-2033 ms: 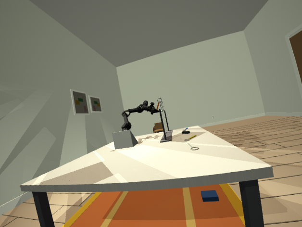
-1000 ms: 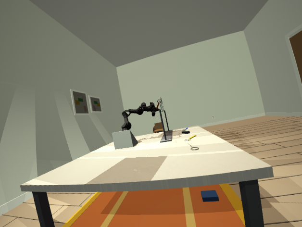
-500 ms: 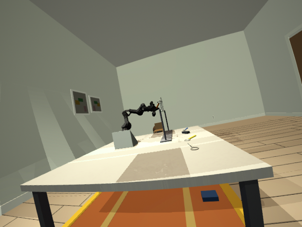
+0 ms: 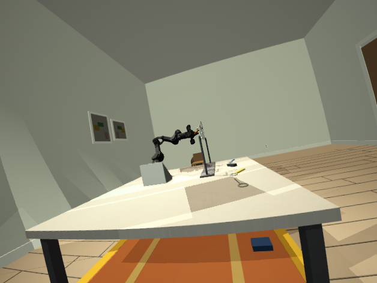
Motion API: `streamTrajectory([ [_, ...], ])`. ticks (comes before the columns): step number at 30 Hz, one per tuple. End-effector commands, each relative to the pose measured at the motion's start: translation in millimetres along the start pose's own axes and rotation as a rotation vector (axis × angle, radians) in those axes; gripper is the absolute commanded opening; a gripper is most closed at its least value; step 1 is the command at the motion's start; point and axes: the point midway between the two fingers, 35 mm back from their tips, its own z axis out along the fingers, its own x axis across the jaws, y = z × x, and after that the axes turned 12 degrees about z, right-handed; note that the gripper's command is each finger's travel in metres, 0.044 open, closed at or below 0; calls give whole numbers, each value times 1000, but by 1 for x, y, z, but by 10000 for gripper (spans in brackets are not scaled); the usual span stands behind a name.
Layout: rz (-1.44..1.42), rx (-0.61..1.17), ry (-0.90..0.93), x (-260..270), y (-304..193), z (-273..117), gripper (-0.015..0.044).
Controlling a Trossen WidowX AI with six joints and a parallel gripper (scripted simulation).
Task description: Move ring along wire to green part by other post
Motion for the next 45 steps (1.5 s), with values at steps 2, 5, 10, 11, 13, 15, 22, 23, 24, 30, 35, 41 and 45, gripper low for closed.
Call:
streamTrajectory([
  [2,100,-4,58,7,0,1,-150],
  [5,151,-5,87,11,0,1,-150],
  [10,233,-5,134,17,0,1,-150],
  [11,249,-5,142,18,0,1,-150],
  [13,280,-5,160,20,0,1,-150],
  [15,309,-6,176,22,0,1,-150],
  [22,403,-6,229,26,0,1,-150],
  [23,411,-6,234,27,0,1,-150],
  [24,418,-6,238,26,0,1,-150],
  [30,440,-5,250,24,-1,2,-150],
  [35,426,-4,243,18,-4,3,-150],
  [41,370,-2,212,5,-7,4,-150],
  [45,323,-1,185,-5,-9,5,-150],
])
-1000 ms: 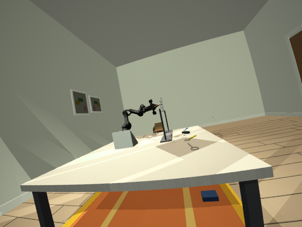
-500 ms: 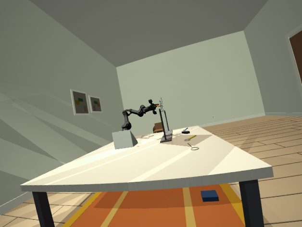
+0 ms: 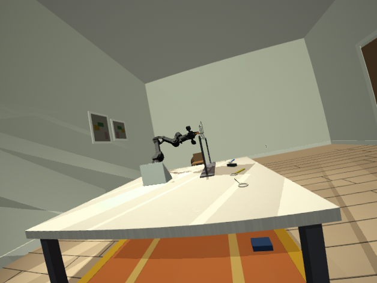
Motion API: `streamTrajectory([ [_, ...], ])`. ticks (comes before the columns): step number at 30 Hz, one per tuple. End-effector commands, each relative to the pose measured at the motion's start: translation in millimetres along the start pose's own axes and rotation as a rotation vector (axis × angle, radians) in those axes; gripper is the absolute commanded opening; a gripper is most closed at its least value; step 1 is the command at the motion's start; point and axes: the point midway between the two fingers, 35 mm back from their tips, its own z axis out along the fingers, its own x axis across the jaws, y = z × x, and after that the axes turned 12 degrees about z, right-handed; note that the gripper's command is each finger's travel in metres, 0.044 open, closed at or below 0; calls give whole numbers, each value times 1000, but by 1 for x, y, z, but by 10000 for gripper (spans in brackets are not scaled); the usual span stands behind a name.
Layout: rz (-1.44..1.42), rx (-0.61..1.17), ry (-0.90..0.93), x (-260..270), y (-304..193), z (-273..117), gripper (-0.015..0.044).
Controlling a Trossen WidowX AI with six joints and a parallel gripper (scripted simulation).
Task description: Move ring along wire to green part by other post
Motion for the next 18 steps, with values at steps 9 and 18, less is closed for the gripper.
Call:
streamTrajectory([
  [9,-205,-1,-114,-37,14,-8,-150],
  [18,-386,2,-217,-64,29,-17,-150],
])
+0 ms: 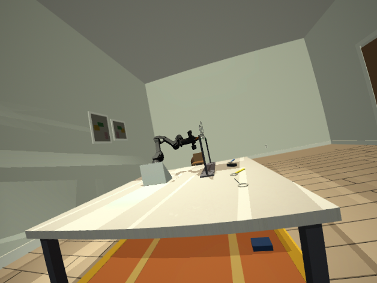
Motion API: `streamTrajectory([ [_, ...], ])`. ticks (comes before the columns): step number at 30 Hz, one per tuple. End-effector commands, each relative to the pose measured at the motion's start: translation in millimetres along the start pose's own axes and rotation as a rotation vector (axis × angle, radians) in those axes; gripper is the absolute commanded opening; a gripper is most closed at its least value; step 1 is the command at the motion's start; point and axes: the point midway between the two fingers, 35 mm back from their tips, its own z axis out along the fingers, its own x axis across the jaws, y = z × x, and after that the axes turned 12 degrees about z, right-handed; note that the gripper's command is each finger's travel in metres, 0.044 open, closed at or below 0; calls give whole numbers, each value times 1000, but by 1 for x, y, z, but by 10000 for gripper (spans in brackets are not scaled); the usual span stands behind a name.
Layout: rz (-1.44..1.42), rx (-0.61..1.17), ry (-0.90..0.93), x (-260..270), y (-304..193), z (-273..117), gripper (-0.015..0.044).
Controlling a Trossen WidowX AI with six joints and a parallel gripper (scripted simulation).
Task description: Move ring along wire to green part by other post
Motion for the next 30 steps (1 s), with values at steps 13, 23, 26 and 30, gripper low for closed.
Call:
streamTrajectory([
  [13,-345,-73,-160,-58,24,-3,-150],
  [23,-516,-71,-248,-81,42,-13,-150],
  [26,-565,-69,-273,-87,48,-17,-150],
  [30,-637,-67,-311,-95,57,-22,-150],
])
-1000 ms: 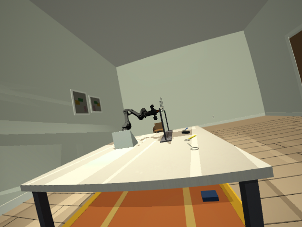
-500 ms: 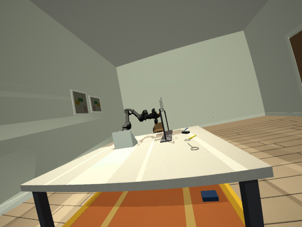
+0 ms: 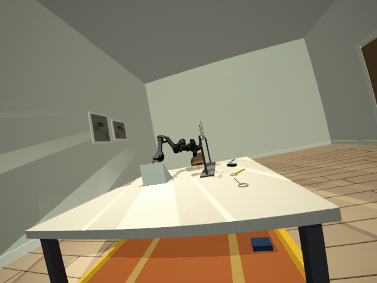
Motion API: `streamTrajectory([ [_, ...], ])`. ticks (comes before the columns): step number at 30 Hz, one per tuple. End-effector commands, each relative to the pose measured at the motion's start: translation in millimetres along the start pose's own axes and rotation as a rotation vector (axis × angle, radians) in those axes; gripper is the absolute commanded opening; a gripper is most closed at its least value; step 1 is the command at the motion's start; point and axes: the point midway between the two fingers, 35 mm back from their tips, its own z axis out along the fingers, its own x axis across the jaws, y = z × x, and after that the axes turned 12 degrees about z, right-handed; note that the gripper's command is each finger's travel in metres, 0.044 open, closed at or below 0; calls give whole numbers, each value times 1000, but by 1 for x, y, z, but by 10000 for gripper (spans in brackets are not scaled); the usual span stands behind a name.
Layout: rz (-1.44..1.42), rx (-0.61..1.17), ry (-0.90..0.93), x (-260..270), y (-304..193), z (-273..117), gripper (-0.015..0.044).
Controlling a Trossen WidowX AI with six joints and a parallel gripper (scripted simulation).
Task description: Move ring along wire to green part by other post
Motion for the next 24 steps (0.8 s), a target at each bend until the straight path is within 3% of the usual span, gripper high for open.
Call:
streamTrajectory([
  [1,-84,2,-46,-18,4,-3,-150],
  [24,-456,15,-219,-75,35,-20,-150],
])
